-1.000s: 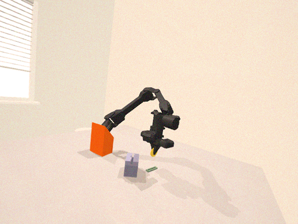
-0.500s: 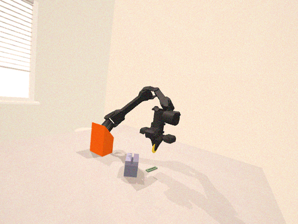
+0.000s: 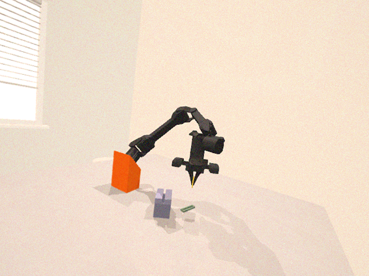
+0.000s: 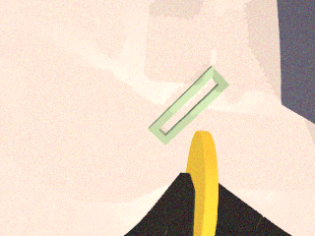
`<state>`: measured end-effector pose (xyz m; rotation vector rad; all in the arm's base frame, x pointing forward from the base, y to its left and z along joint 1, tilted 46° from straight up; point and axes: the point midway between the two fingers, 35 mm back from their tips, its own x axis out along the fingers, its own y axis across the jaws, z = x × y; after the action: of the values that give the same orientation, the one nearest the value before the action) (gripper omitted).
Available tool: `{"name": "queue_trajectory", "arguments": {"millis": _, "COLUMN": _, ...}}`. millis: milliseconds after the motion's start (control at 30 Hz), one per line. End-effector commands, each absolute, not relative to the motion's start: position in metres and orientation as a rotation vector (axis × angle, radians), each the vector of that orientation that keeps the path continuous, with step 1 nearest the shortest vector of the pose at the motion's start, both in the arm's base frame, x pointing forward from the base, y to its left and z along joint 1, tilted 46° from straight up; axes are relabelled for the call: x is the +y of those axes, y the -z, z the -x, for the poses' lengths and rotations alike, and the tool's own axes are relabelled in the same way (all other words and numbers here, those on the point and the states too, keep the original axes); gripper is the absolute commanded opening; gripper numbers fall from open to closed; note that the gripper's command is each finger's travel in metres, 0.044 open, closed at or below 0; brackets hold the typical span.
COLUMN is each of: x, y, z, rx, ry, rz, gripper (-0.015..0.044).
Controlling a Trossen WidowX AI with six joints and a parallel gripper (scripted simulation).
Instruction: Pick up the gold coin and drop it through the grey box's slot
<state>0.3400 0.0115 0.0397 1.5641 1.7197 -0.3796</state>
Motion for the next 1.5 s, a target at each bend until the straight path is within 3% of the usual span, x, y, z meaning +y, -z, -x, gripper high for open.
{"name": "queue_trajectory", "arguments": {"millis": 0, "x": 0.013, "y": -0.042, "z": -0.341, "rx": 1.706, "ry": 0.242, "rz": -1.451, "gripper": 0.0000}}
{"name": "queue_trajectory", "arguments": {"millis": 1467, "x": -0.038, "y": 0.010, "z": -0.289, "rx": 1.698, "ry": 0.209, "rz": -1.408, "gripper": 0.0000}}
